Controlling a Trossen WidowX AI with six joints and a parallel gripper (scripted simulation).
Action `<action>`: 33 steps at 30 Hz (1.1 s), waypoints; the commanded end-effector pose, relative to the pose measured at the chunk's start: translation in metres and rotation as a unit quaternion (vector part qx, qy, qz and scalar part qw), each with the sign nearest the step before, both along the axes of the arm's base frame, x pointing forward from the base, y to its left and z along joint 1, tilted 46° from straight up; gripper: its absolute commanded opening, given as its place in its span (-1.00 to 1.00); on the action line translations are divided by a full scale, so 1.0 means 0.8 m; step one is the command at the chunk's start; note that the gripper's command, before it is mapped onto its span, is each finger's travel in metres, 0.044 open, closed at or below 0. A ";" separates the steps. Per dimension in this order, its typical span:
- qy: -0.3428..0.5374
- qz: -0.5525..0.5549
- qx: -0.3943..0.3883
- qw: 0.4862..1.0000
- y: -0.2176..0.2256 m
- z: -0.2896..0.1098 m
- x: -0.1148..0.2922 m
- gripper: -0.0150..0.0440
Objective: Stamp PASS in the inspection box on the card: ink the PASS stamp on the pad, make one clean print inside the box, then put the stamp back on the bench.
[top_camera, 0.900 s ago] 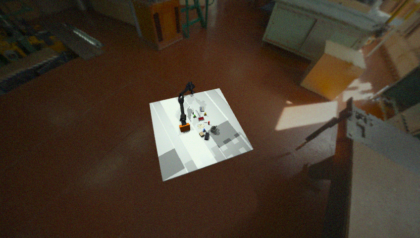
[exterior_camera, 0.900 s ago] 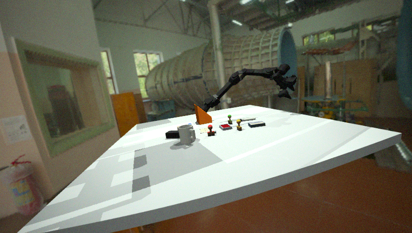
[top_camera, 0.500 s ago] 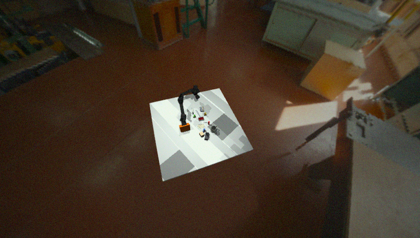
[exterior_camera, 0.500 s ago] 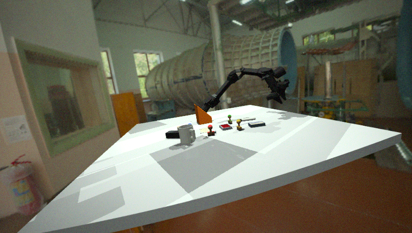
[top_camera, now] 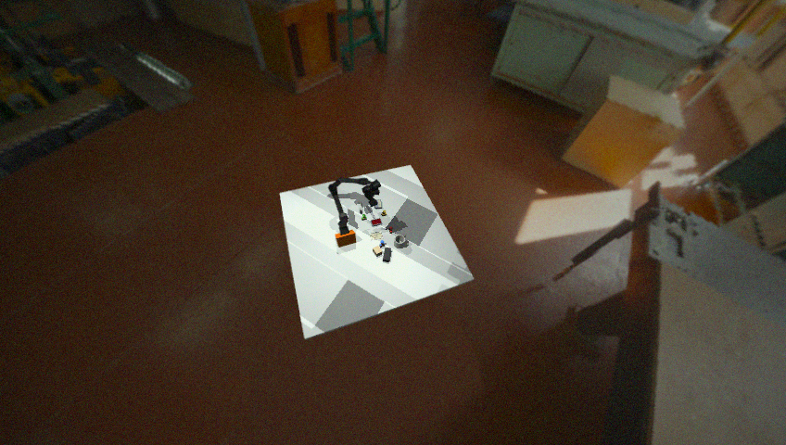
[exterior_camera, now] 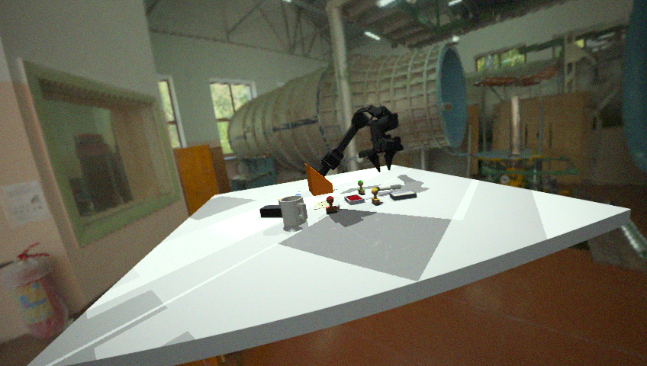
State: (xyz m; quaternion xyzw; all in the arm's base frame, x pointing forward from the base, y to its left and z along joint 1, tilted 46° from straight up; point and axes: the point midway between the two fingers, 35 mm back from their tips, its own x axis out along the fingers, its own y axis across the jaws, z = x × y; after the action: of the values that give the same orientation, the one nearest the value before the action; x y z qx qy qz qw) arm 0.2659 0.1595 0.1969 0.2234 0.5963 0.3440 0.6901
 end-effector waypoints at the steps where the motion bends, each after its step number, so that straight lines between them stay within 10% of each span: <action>1: 0.045 0.006 -0.022 0.999 -0.049 -0.049 -0.051 0.23; 33: 0.088 0.012 -0.024 0.996 -0.047 -0.112 -0.093 0.23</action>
State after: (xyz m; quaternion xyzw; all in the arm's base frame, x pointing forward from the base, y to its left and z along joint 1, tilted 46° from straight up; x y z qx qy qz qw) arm 0.1926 0.1175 0.1110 0.2267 0.6652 0.3169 0.6369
